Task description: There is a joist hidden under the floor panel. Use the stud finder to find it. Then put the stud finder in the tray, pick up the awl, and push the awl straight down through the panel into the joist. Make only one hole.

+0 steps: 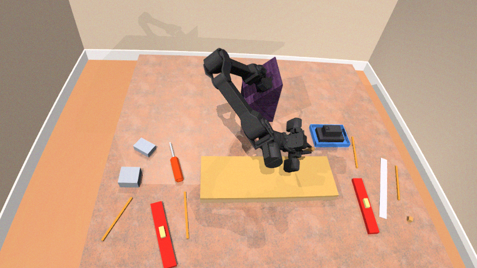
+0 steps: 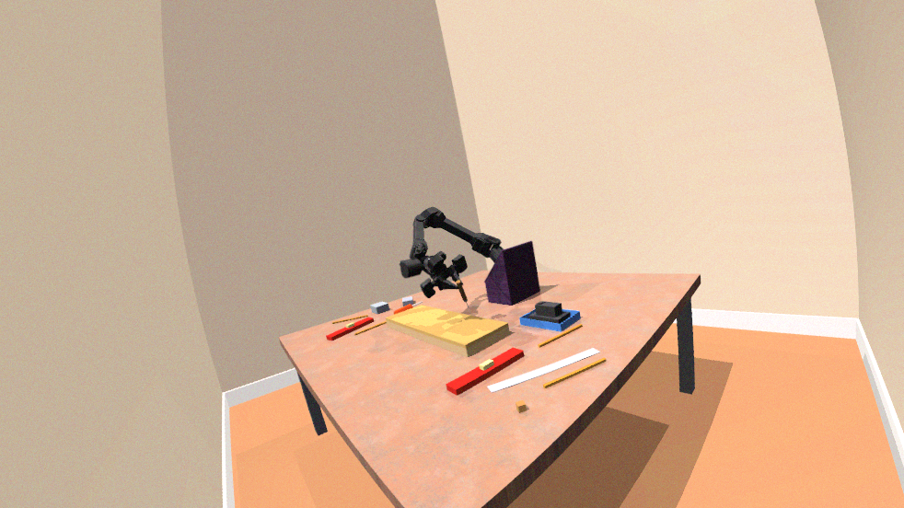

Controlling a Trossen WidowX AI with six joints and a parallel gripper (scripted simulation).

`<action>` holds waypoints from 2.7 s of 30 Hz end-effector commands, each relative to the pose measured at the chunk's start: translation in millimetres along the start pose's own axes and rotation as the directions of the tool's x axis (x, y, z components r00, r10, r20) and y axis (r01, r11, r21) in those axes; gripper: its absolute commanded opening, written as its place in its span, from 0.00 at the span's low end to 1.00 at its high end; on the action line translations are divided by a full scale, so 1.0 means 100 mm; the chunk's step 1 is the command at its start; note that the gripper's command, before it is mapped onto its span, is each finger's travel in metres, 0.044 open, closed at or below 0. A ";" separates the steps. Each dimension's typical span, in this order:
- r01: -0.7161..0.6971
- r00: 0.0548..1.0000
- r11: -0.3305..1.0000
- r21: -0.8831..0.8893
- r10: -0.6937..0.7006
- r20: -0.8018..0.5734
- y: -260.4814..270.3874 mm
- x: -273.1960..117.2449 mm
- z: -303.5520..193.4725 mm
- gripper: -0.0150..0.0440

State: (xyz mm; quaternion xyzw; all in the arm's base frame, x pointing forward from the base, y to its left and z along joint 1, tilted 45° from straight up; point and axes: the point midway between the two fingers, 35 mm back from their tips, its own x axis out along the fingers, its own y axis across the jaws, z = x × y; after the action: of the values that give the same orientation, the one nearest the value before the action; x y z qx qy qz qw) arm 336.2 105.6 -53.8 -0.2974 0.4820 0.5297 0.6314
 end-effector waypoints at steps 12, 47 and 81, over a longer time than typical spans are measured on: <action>0.008 0.951 0.920 -0.392 0.114 0.287 -0.05 0.26 0.42 0.25; 0.008 0.952 0.920 -0.392 0.114 0.285 -0.16 0.38 0.16 0.25; 0.007 0.952 0.920 -0.392 0.114 0.284 -0.31 0.54 -0.22 0.25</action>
State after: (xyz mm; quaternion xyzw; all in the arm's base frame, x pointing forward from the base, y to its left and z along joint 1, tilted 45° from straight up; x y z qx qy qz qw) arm 357.8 101.4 -114.0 -0.3182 0.2728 0.6710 0.6116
